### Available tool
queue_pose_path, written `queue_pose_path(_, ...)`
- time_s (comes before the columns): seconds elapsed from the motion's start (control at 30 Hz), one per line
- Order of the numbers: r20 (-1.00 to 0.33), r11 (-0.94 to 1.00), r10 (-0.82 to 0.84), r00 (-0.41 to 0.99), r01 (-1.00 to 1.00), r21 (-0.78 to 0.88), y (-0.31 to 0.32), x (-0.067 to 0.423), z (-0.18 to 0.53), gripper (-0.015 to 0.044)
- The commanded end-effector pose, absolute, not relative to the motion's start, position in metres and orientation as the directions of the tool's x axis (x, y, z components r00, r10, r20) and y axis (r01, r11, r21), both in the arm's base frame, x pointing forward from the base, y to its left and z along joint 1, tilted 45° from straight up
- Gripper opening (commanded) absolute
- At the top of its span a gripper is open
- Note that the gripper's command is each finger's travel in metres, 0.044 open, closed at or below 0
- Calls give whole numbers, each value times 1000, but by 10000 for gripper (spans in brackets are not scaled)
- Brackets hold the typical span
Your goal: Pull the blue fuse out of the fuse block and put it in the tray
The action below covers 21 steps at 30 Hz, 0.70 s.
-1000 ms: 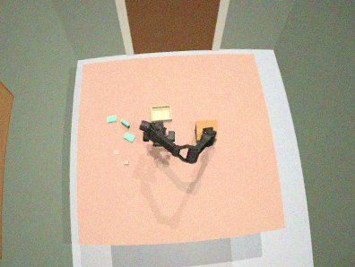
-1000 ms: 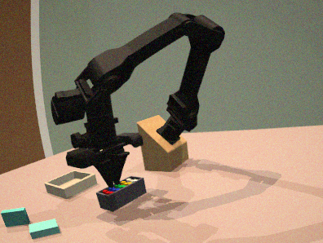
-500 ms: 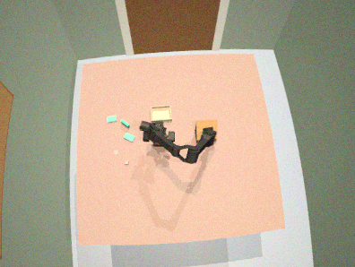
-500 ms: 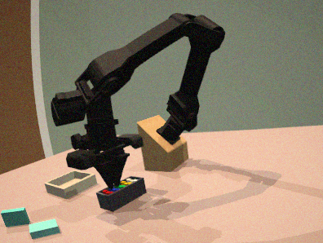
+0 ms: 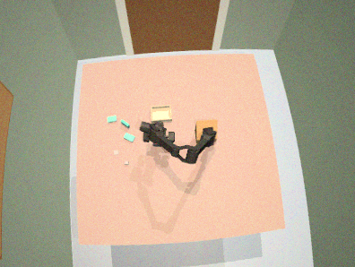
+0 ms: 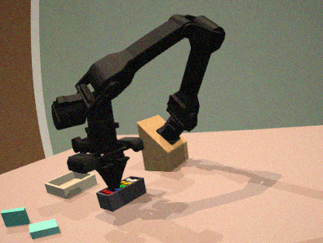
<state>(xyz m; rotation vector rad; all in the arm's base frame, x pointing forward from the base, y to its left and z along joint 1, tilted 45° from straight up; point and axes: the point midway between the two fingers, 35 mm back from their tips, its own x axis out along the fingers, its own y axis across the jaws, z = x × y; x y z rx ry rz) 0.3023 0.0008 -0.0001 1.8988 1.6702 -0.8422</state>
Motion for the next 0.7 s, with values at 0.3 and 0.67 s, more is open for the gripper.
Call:
queue_pose_path(0.3, -712, -147, 698, 70, 988, -47, 0, 302, 1, 0)
queue_pose_path(0.67, -713, -148, 698, 71, 988, -47, -4, 302, 4, 0)
